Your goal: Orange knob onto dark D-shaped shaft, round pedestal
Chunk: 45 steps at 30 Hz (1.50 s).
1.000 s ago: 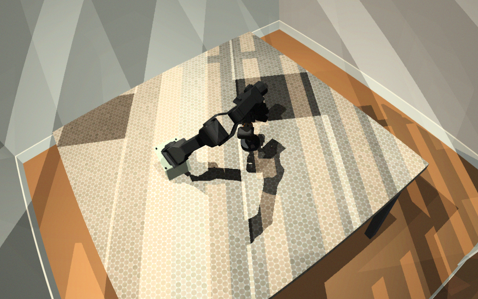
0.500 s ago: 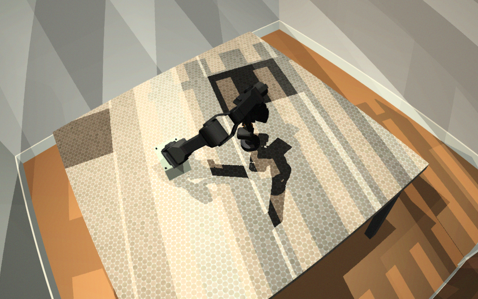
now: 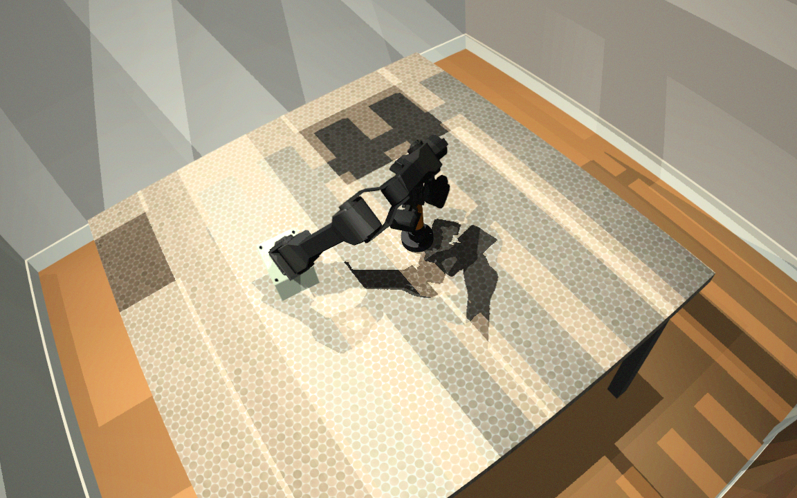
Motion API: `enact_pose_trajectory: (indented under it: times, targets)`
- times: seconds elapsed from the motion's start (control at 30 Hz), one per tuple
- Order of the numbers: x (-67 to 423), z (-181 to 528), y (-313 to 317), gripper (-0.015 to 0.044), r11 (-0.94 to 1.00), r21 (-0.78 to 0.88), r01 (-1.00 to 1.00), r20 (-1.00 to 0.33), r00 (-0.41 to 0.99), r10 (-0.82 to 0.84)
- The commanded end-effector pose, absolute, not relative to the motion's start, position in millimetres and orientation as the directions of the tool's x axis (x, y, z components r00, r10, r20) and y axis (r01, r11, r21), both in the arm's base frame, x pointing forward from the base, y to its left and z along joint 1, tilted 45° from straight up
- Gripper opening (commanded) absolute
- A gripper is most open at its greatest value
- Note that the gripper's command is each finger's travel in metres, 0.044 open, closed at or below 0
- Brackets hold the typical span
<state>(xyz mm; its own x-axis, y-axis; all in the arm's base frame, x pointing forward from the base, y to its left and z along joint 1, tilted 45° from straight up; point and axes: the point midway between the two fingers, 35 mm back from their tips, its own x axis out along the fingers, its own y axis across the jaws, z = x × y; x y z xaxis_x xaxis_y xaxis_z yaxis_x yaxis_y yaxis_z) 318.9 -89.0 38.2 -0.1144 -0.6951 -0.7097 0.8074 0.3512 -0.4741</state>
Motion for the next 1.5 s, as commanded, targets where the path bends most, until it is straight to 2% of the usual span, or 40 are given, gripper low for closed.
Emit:
enact_pose_trajectory:
  times: [0.0,1.17,1.47]
  targets:
    - [320.3,39.2,-87.2,0.0000,0.346,-0.462,0.817,-0.711,-0.107,-0.695]
    - [317.6,40.2,-87.9,0.0000,0.346,-0.462,0.817,-0.711,-0.108,-0.695]
    - [319.8,38.5,-87.3,0.0000,0.207,-0.341,0.917,-0.711,-0.108,-0.695]
